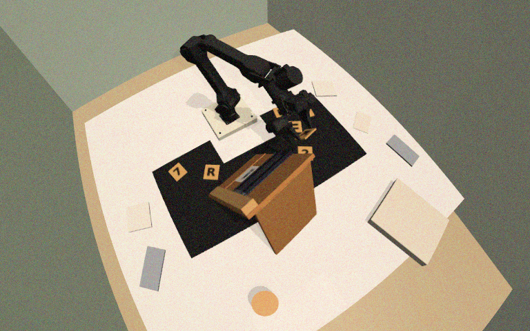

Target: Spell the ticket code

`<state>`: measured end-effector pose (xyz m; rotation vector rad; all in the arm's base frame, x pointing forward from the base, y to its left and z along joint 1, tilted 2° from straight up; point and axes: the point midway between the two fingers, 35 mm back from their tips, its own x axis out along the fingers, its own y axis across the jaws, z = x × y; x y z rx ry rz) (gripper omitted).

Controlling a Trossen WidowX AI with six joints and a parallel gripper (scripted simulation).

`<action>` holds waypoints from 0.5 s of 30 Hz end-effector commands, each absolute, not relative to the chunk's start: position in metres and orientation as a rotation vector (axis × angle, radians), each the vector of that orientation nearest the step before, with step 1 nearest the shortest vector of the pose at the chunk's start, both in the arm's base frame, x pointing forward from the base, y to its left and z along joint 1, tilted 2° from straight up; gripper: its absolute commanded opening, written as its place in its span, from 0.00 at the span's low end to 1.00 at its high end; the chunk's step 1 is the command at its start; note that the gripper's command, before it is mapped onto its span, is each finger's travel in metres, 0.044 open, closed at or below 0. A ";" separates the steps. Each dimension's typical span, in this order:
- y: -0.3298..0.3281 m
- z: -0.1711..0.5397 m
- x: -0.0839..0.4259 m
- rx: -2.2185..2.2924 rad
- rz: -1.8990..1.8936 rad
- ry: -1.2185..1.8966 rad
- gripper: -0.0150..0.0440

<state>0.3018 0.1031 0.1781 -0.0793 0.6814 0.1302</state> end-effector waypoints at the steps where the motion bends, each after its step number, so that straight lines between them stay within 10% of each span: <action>1: 0.101 0.178 0.302 -0.077 0.129 0.682 0.25; 15: 0.094 0.177 0.303 -0.078 0.128 0.682 0.25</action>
